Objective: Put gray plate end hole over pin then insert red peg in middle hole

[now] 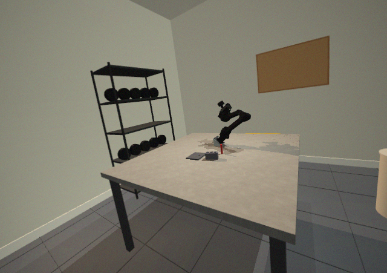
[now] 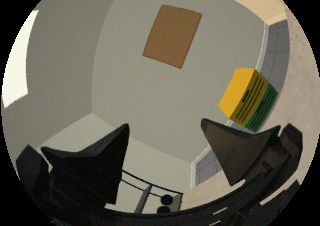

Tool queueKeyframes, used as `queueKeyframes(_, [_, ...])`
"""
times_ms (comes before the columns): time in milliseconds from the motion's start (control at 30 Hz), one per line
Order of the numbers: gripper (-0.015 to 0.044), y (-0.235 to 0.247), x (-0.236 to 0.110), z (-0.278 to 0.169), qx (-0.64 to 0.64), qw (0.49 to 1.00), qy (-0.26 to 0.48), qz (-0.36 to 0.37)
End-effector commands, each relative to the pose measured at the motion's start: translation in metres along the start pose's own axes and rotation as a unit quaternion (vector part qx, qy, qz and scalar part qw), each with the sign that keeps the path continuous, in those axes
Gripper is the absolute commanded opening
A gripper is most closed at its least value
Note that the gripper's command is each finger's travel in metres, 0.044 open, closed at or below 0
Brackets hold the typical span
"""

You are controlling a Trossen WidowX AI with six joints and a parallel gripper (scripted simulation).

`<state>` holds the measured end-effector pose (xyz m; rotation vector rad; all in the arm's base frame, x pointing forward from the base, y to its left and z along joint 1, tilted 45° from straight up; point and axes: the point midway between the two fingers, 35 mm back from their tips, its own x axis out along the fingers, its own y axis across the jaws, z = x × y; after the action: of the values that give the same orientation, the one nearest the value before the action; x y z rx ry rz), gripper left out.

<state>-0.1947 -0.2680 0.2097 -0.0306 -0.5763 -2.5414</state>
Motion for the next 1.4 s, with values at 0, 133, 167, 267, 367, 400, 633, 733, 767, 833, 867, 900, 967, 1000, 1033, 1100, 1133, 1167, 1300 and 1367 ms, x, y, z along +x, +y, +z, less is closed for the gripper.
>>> queueKeyframes(0, [0.0426, 0.000, 0.000, 0.000, 0.000, 1.000, 0.000, 0.000])
queueKeyframes(133, [0.0440, 0.037, -0.003, -0.023, -0.014, 0.997, 0.055, 0.056])
queueKeyframes(167, [0.0440, 0.051, -0.006, -0.033, -0.019, 0.994, 0.078, 0.078])
queueKeyframes(267, [0.0440, 0.094, -0.022, -0.060, -0.036, 0.978, 0.145, 0.143])
queueKeyframes(367, [0.0440, 0.131, -0.049, -0.085, -0.048, 0.955, 0.208, 0.205])
queueKeyframes(400, [0.0440, 0.140, -0.059, -0.090, -0.049, 0.948, 0.223, 0.220])
queueKeyframes(633, [0.0440, 0.188, -0.116, -0.123, -0.074, 0.892, 0.323, 0.306])
queueKeyframes(733, [0.0440, 0.208, -0.150, -0.138, -0.094, 0.855, 0.375, 0.346])
queueKeyframes(767, [0.0440, 0.215, -0.165, -0.143, -0.102, 0.838, 0.397, 0.361])
queueKeyframes(833, [0.0440, 0.227, -0.197, -0.152, -0.120, 0.801, 0.439, 0.389])
queueKeyframes(867, [0.0440, 0.231, -0.214, -0.155, -0.129, 0.781, 0.460, 0.402])
queueKeyframes(900, [0.0440, 0.235, -0.231, -0.158, -0.138, 0.761, 0.480, 0.414])
queueKeyframes(967, [0.0440, 0.240, -0.265, -0.163, -0.157, 0.719, 0.519, 0.435])
queueKeyframes(1000, [0.0440, 0.241, -0.282, -0.164, -0.168, 0.697, 0.538, 0.445])
queueKeyframes(1033, [0.0440, 0.241, -0.300, -0.164, -0.178, 0.674, 0.555, 0.454])
queueKeyframes(1100, [0.0440, 0.238, -0.334, -0.163, -0.200, 0.629, 0.587, 0.469])
queueKeyframes(1133, [0.0440, 0.236, -0.351, -0.161, -0.211, 0.605, 0.602, 0.476])
queueKeyframes(1167, [0.0440, 0.233, -0.368, -0.159, -0.223, 0.581, 0.617, 0.481])
queueKeyframes(1300, [0.0440, 0.213, -0.433, -0.145, -0.270, 0.484, 0.670, 0.494])
queueKeyframes(1367, [0.0440, 0.199, -0.462, -0.134, -0.296, 0.435, 0.692, 0.494])
